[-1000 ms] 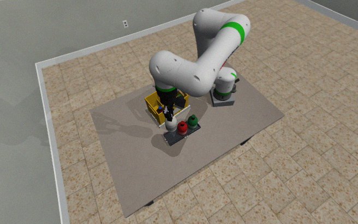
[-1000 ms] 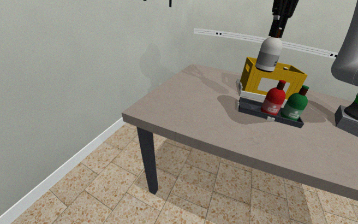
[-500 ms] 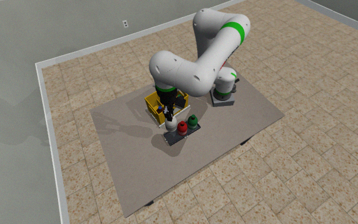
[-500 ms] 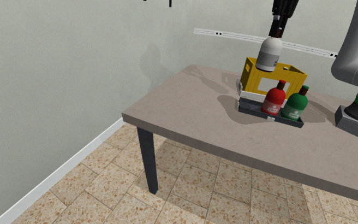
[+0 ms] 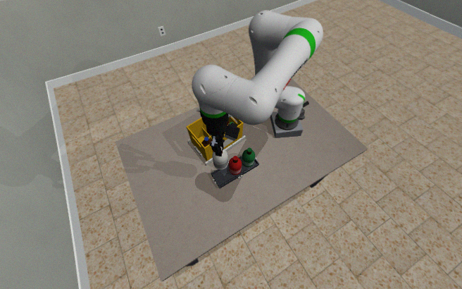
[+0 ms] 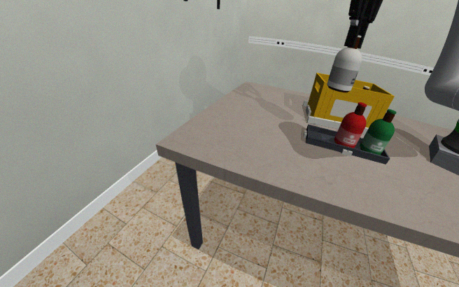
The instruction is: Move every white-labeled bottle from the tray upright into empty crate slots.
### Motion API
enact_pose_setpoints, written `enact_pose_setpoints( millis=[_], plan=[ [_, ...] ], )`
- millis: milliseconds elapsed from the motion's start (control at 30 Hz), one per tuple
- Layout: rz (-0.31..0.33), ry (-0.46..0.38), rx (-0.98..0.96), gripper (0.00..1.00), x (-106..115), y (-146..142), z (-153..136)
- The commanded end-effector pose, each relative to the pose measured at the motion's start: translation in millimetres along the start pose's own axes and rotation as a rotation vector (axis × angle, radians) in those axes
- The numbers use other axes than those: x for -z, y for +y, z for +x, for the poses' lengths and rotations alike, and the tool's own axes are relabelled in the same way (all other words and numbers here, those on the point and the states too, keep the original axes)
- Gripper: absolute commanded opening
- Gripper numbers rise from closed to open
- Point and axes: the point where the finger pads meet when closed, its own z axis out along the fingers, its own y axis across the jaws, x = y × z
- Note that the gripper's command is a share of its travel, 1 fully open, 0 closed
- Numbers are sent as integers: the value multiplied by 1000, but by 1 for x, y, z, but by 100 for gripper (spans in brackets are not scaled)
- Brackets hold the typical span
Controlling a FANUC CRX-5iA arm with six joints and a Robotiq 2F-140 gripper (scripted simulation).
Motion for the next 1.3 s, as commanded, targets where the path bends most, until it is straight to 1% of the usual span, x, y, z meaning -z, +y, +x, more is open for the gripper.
enact_pose_setpoints(
  millis=[0,733,1267],
  plan=[
    [-2,-1,0,10,1,0,-1],
    [-2,-1,0,10,1,-10,-10],
    [-2,-1,0,10,1,-25,-24]
  ],
)
